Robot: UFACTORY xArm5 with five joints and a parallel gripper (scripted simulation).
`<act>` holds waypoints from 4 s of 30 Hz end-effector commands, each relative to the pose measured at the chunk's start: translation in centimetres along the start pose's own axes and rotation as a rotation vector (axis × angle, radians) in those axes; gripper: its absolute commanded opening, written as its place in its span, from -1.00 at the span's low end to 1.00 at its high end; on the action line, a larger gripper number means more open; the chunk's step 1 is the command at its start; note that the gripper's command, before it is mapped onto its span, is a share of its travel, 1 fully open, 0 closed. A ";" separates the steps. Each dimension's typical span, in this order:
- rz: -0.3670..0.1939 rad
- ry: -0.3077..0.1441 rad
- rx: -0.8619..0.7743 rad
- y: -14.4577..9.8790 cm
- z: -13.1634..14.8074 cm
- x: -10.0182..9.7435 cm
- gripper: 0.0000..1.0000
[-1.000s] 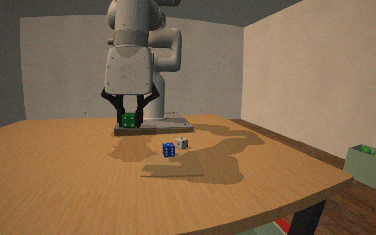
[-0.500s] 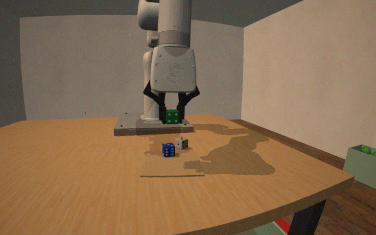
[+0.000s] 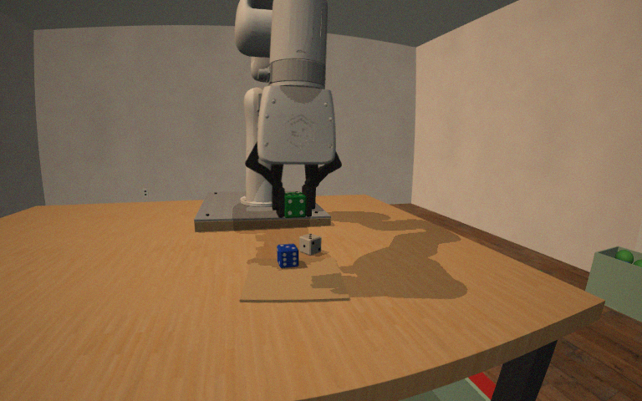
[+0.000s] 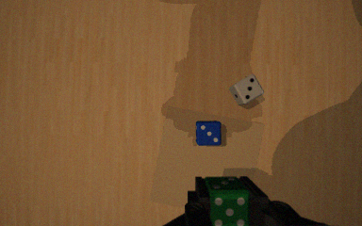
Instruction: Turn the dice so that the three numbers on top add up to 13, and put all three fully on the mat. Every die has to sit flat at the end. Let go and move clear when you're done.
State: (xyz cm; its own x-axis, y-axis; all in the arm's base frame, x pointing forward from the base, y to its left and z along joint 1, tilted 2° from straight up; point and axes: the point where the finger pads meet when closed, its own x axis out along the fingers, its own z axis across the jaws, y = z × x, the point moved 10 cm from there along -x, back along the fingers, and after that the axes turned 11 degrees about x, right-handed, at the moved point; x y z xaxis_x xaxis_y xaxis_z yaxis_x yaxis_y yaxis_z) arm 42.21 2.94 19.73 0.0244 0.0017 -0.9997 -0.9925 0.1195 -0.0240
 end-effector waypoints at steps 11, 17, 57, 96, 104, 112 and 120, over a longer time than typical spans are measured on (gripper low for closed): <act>-0.003 -0.001 0.000 -0.1 0.1 4.8 -0.47; -0.003 -0.001 0.000 -0.1 0.2 7.3 -0.47; -0.003 -0.001 0.000 -0.1 0.2 8.7 -0.47; -0.003 -0.001 0.000 -0.1 0.2 9.1 -0.47; -0.003 -0.001 0.000 -0.1 0.2 9.1 -0.47; -0.003 -0.001 0.000 -0.1 0.2 9.1 -0.47; -0.003 -0.001 0.000 -0.1 0.2 9.1 -0.47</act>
State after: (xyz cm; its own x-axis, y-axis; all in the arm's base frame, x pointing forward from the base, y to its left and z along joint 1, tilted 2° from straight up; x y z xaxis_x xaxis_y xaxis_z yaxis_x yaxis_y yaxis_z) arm 42.44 3.13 10.56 0.0240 0.0017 -0.9997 -0.9926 0.1194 -0.0236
